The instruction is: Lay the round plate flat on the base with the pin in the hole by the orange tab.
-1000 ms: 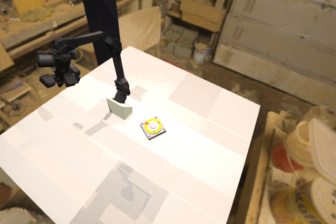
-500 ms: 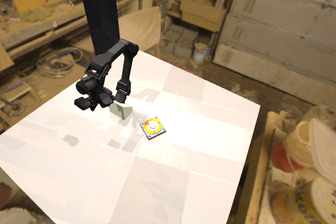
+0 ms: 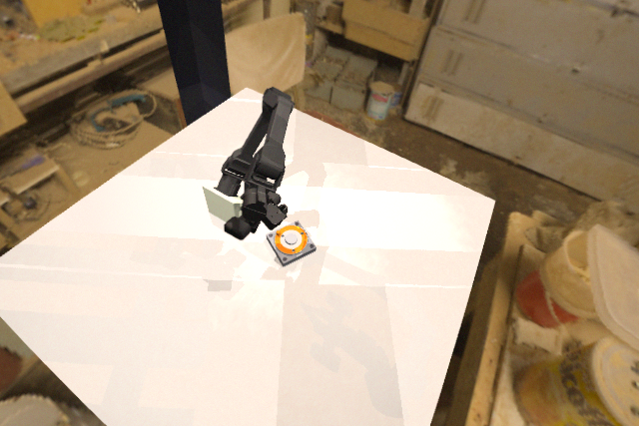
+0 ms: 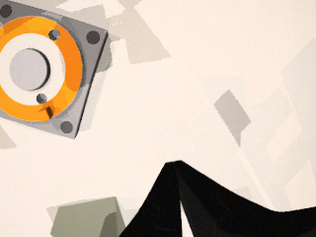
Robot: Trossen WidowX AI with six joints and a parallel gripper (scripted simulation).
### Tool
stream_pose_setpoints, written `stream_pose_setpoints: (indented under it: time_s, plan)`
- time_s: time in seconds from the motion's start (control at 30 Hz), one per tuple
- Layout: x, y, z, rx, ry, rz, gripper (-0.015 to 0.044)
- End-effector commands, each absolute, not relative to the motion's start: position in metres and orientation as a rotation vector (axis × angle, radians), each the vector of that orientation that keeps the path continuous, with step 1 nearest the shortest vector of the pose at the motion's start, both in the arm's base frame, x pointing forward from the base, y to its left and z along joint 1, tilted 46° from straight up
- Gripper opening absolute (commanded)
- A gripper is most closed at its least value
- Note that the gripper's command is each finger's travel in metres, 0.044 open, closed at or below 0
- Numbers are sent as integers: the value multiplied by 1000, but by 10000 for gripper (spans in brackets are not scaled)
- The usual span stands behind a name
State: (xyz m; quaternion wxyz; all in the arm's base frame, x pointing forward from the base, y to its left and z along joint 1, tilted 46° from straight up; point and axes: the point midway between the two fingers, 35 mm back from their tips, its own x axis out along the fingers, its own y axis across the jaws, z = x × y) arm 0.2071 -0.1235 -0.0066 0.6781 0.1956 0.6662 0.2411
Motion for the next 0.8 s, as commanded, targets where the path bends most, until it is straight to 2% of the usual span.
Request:
stream_pose_setpoints:
  time_s: [0.0, 0.17, 0.77]
  plan:
    - [224, -69, -3, 529, 1490, 608, 0]
    - [225, -28, 6, 589, 1497, 656, 0]
    - [225, 6, -29, 593, 1496, 659, 0]
